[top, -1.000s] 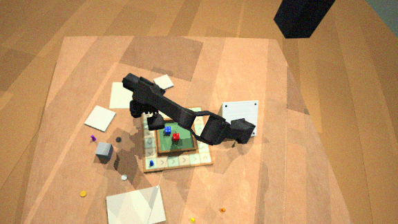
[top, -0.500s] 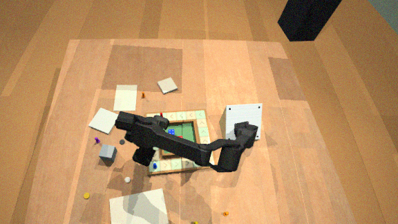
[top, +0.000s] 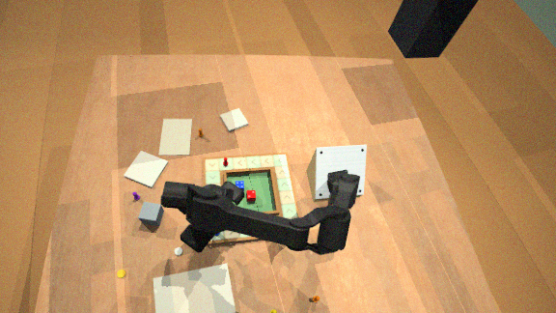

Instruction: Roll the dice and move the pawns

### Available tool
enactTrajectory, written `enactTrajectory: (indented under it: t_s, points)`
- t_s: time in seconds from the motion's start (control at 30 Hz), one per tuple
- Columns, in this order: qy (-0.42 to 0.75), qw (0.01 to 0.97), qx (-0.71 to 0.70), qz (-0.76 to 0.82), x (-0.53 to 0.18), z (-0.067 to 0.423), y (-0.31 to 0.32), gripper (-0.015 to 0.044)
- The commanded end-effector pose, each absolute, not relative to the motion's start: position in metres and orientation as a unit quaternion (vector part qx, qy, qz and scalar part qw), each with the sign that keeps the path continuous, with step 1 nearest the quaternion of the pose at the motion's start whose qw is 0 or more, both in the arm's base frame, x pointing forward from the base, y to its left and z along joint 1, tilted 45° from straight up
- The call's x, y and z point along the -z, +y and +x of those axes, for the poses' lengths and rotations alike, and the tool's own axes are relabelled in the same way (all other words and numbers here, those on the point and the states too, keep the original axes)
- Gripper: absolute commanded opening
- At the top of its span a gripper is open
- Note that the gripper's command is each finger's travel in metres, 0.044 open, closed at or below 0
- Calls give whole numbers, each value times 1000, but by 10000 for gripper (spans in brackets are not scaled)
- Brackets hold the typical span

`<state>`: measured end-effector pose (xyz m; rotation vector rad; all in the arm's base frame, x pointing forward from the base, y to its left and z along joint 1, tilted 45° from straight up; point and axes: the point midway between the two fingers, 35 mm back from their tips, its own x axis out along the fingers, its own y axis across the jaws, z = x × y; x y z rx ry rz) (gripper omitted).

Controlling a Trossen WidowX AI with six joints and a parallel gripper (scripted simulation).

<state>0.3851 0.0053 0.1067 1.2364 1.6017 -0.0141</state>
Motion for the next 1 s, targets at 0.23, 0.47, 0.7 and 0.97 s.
enactTrajectory:
  t_s: [0.23, 0.47, 0.7, 0.97]
  points:
    - [673, 527, 6, 519, -95, 386, 20, 200]
    - [673, 527, 6, 520, -87, 387, 28, 200]
    - [673, 526, 6, 520, -79, 388, 36, 200]
    - [673, 526, 5, 520, -72, 389, 44, 200]
